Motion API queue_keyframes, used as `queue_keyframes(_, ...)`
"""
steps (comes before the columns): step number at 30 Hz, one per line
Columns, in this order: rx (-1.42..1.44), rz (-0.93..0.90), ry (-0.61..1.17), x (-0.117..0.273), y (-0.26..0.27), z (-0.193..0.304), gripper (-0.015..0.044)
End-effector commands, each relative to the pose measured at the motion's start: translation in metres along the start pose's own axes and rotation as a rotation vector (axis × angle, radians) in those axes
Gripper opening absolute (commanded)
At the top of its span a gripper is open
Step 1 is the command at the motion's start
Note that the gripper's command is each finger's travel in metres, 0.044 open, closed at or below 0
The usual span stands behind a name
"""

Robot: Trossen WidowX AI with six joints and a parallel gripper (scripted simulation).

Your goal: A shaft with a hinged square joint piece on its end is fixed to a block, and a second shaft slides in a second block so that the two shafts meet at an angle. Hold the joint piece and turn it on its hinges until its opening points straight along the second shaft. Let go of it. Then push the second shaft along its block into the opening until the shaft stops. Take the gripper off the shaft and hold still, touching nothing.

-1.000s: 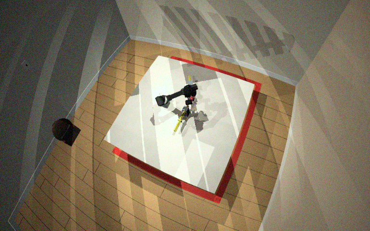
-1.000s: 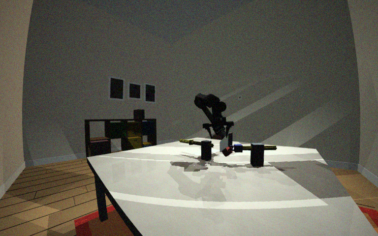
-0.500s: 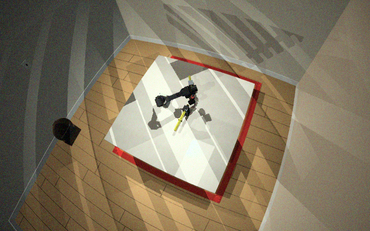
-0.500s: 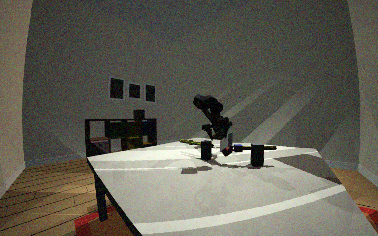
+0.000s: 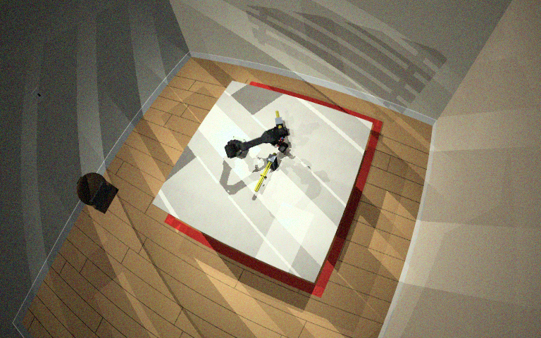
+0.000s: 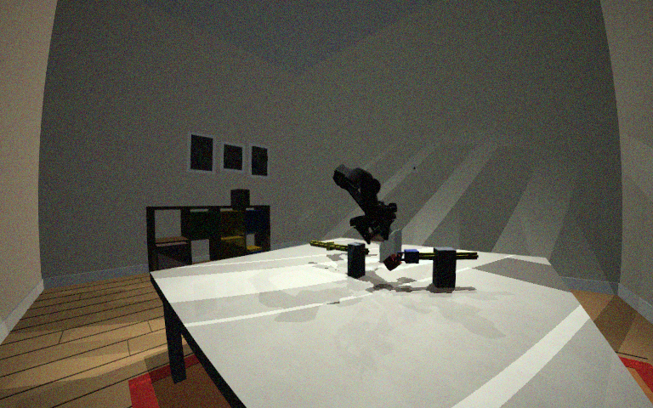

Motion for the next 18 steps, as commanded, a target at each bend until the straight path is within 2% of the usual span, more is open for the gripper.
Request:
queue_keyframes(1, 0.095, -0.005, -0.016, -0.002, 0.001, 0.002, 0.044)
queue_keyframes(10, 0.211, -0.005, -0.037, -0.004, 0.0, 0.004, 0.044)
queue_keyframes(18, 0.211, -0.005, -0.037, -0.048, -0.005, 0.011, 0.044)
Point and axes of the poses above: the point midway between the two fingers, 35 mm back from their tips, its own x axis back along the fingers, its own y axis across the jaws, z = x × y, the point moved 4 cm from there along x, back along the fingers, and after that the axes turned 7 degrees about -x, right-handed, at the moved point
